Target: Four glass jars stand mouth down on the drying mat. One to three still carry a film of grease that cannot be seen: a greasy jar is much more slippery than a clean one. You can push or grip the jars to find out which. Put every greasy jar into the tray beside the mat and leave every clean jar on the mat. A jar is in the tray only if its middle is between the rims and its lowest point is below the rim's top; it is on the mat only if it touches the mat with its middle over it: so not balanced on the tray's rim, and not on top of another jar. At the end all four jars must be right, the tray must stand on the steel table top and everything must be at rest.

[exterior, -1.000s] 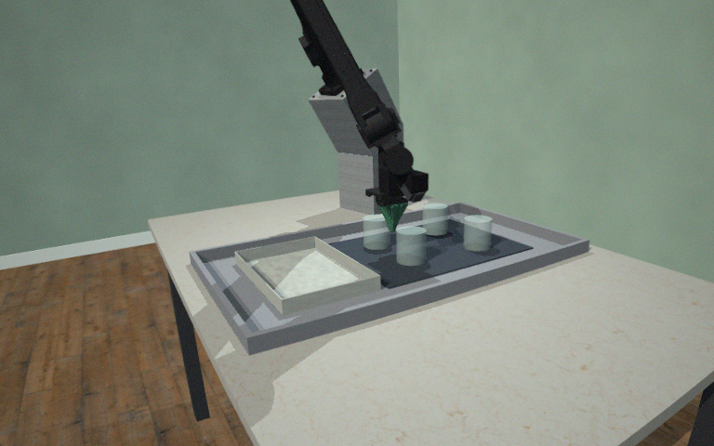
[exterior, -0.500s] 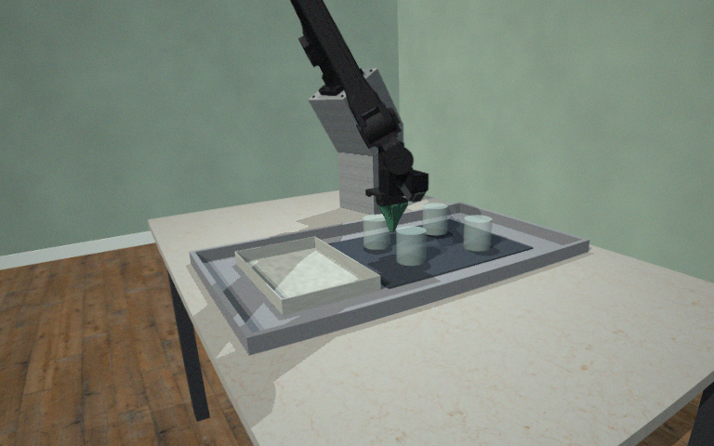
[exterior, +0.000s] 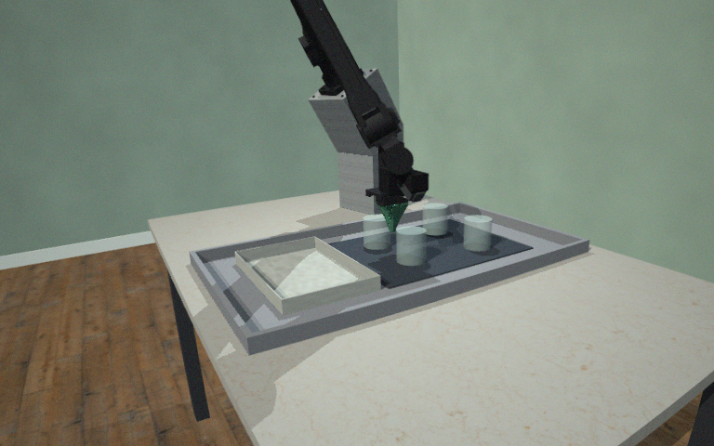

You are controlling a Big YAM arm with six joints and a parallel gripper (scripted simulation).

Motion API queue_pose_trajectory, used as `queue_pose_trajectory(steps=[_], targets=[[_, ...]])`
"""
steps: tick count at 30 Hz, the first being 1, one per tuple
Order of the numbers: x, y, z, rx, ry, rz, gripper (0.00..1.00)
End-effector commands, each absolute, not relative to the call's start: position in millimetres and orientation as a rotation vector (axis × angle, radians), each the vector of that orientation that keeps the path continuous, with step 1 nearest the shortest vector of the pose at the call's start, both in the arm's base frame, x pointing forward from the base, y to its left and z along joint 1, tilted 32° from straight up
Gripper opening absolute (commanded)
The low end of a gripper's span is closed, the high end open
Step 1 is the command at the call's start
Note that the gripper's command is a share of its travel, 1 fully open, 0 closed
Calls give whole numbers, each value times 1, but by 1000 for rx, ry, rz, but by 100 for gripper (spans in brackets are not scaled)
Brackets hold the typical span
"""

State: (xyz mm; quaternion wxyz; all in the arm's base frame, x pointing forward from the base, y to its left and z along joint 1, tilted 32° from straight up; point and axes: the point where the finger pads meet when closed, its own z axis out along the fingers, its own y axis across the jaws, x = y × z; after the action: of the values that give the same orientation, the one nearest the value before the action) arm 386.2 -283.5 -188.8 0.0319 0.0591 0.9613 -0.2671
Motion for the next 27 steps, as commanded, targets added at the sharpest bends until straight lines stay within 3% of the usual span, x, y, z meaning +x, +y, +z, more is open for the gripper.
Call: queue_pose_trajectory(steps=[1, 27], targets=[[390, -291, -182, 190, 2933, -831, 0], [387, -291, -182, 190, 2933, -831, 0]])
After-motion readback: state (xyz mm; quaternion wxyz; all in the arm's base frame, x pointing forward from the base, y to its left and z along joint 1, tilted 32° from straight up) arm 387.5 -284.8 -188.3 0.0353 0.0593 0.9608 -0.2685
